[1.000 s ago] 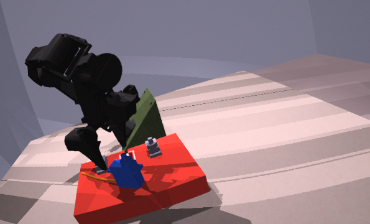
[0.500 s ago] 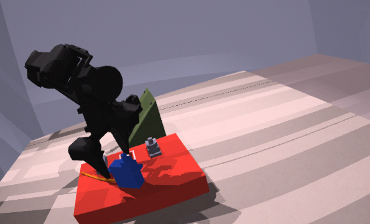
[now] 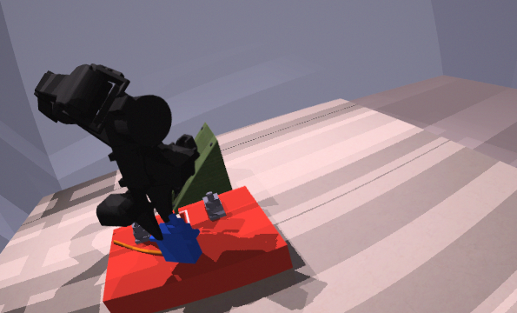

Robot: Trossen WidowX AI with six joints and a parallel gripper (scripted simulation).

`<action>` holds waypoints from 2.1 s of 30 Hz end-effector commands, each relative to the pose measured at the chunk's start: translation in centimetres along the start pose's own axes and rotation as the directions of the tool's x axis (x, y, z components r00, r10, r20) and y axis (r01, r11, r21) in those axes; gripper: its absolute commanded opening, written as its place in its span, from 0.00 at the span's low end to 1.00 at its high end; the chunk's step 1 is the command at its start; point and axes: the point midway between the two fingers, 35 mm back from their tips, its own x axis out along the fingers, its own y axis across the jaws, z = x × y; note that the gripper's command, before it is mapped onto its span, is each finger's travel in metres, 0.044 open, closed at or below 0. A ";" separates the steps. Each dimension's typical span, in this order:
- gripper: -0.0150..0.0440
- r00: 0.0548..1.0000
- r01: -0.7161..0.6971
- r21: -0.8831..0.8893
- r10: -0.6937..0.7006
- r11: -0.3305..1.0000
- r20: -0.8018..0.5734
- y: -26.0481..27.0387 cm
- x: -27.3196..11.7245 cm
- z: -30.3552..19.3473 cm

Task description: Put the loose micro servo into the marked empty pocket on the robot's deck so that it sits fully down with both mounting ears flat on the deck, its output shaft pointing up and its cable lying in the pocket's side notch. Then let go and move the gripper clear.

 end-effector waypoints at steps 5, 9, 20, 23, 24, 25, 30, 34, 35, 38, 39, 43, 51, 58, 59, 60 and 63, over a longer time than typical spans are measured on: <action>0.39 1.000 0.006 -0.002 -0.006 1.000 -0.001 -0.1 -0.1 0.0; 0.25 1.000 0.006 -0.003 -0.006 1.000 -0.001 -0.1 -1.0 0.0; 0.25 1.000 0.005 -0.003 -0.005 1.000 -0.001 0.0 -3.0 -0.8; 0.25 1.000 0.005 -0.003 -0.005 1.000 -0.001 0.0 -3.0 -0.9; 0.25 1.000 0.005 -0.003 -0.005 1.000 -0.001 0.0 -3.0 -0.9; 0.25 1.000 0.005 -0.003 -0.005 1.000 -0.001 0.0 -3.0 -0.9; 0.25 1.000 0.005 -0.004 -0.005 1.000 -0.001 0.9 -3.0 -1.4; 0.25 1.000 0.005 -0.004 -0.005 1.000 -0.002 1.7 -3.0 -1.8; 0.25 1.000 0.004 -0.004 -0.004 1.000 -0.002 1.7 -3.0 -1.8; 0.25 1.000 0.004 -0.004 -0.004 1.000 -0.001 2.2 -3.0 -1.0; 0.25 1.000 0.004 -0.004 -0.004 1.000 -0.001 2.4 -3.0 -0.7; 0.25 1.000 0.004 -0.004 -0.004 1.000 -0.001 2.8 -3.0 -0.1; 0.25 1.000 0.004 0.178 -0.004 0.984 -0.001 2.8 -3.0 -0.1; 0.25 1.000 0.004 0.408 -0.004 0.913 -0.001 2.8 -3.0 -0.1; 0.25 1.000 0.004 0.440 -0.004 0.898 -0.001 2.8 -3.0 -0.1; 0.25 1.000 0.004 0.470 -0.004 0.883 -0.001 2.8 -3.0 -0.1; 0.25 1.000 0.004 0.559 -0.004 0.829 -0.001 2.8 -3.0 -0.1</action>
